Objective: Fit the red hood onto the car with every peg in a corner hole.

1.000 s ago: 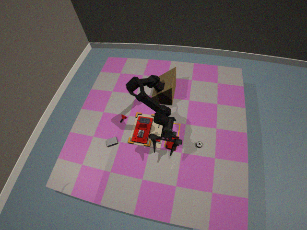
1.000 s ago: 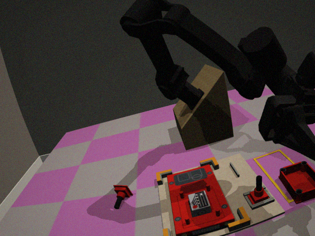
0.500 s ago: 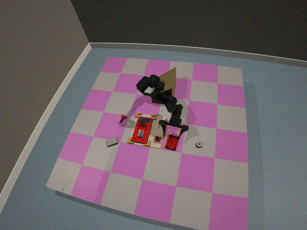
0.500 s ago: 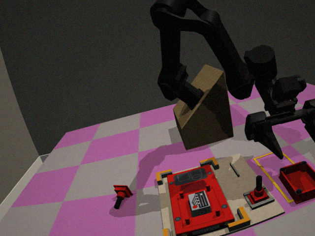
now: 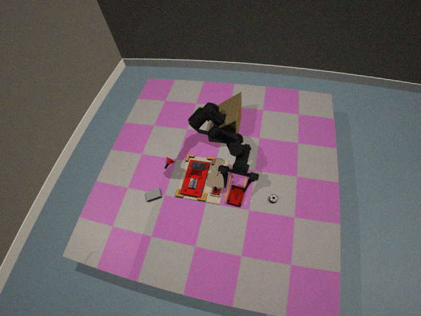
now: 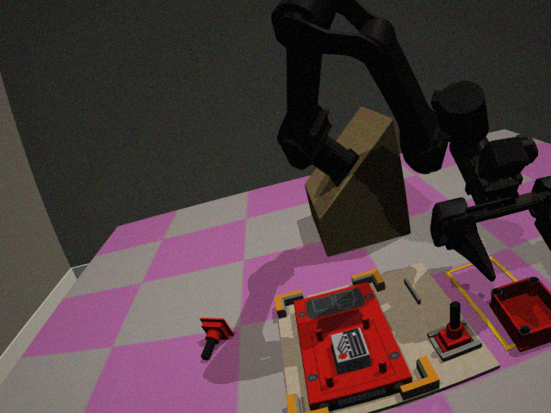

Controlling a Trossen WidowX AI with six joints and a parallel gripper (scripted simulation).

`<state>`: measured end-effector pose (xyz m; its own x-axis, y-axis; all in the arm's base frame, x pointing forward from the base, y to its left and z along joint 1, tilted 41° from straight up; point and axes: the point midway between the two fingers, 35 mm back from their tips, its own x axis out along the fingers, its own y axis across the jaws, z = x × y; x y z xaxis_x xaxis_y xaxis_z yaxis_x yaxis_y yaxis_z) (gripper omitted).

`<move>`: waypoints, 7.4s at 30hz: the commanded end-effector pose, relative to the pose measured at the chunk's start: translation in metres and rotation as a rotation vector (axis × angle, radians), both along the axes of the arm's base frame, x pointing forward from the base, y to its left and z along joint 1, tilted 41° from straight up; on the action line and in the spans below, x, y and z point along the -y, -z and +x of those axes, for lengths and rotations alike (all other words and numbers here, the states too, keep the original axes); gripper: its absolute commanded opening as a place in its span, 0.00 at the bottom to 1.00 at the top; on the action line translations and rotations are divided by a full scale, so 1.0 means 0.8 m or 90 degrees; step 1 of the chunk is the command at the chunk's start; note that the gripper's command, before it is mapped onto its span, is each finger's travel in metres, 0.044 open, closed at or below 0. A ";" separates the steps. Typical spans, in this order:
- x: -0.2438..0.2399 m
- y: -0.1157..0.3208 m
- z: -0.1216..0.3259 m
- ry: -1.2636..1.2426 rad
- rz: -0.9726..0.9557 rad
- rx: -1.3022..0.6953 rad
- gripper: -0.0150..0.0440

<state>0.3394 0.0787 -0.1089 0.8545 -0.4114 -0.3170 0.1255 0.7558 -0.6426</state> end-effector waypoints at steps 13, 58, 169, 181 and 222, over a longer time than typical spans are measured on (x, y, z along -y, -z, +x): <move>0.009 0.018 0.003 0.012 0.018 0.005 1.00; 0.032 0.051 0.007 0.039 0.045 0.010 1.00; -0.019 -0.004 0.009 0.340 0.799 0.392 0.25; -0.019 -0.004 0.009 0.421 1.014 0.506 0.25; 0.010 0.034 -0.006 0.654 1.649 0.847 0.25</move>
<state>0.3388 0.0762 -0.1277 0.8239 -0.4523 -0.3414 -0.0663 -0.6752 0.7346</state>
